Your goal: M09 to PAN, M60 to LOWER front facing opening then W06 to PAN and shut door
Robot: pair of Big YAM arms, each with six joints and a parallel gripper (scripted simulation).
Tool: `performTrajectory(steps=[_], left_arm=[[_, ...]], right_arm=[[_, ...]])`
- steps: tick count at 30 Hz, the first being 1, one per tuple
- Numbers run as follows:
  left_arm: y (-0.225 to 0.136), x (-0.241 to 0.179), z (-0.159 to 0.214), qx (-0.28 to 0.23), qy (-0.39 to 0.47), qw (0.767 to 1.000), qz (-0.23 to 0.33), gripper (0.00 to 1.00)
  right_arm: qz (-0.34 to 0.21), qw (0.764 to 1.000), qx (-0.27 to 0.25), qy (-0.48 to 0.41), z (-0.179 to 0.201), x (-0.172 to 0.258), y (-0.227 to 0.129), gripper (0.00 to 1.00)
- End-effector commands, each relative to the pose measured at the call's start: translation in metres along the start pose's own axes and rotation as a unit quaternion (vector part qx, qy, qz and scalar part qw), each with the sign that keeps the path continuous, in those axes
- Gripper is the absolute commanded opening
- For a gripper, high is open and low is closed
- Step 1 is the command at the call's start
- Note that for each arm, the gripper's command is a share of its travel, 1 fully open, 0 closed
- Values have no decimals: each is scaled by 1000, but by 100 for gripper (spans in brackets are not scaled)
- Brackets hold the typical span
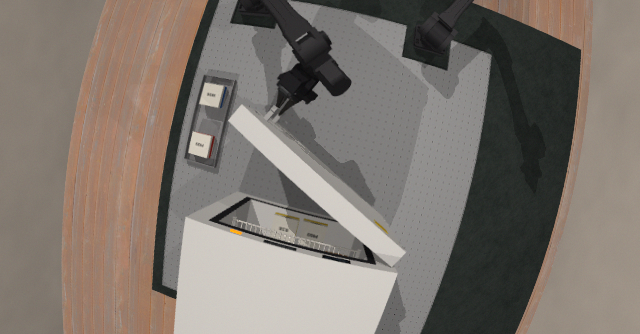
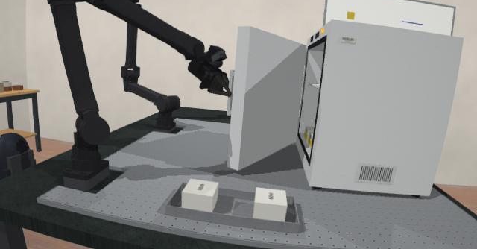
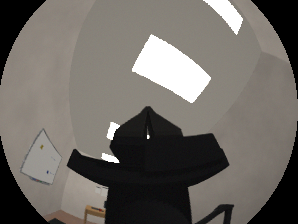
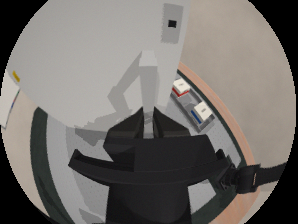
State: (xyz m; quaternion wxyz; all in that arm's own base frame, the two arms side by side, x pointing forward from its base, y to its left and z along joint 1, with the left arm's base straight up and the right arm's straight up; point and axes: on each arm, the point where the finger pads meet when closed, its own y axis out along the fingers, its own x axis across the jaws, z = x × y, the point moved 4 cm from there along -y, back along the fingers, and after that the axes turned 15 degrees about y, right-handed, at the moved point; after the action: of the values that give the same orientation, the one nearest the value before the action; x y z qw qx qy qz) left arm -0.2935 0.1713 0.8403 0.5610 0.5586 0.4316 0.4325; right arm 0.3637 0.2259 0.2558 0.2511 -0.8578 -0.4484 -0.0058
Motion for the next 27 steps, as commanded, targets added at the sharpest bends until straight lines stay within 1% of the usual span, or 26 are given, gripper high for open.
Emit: performTrajectory(steps=[1, 4, 5, 6, 7, 27], left_arm=[[4, -4, 15, 16, -6, 1000, 4, 0], [4, -4, 15, 16, -6, 1000, 4, 0], [4, -4, 15, 16, -6, 1000, 4, 0], [4, -4, 15, 16, -6, 1000, 4, 0], [4, -4, 15, 16, -6, 1000, 4, 0], [4, -4, 15, 16, -6, 1000, 4, 0]], right_arm=[[-2, 1000, -3, 1, -1, 0, -2, 0], [-2, 1000, -3, 1, -1, 0, -2, 0], [-9, 1000, -4, 18, -12, 10, -5, 0], [-28, 1000, 2, 3, -12, -2, 2, 0], [-43, 999, 5, -5, -14, -3, 4, 0], [-91, 995, 14, -28, -39, -2, 46, 0]])
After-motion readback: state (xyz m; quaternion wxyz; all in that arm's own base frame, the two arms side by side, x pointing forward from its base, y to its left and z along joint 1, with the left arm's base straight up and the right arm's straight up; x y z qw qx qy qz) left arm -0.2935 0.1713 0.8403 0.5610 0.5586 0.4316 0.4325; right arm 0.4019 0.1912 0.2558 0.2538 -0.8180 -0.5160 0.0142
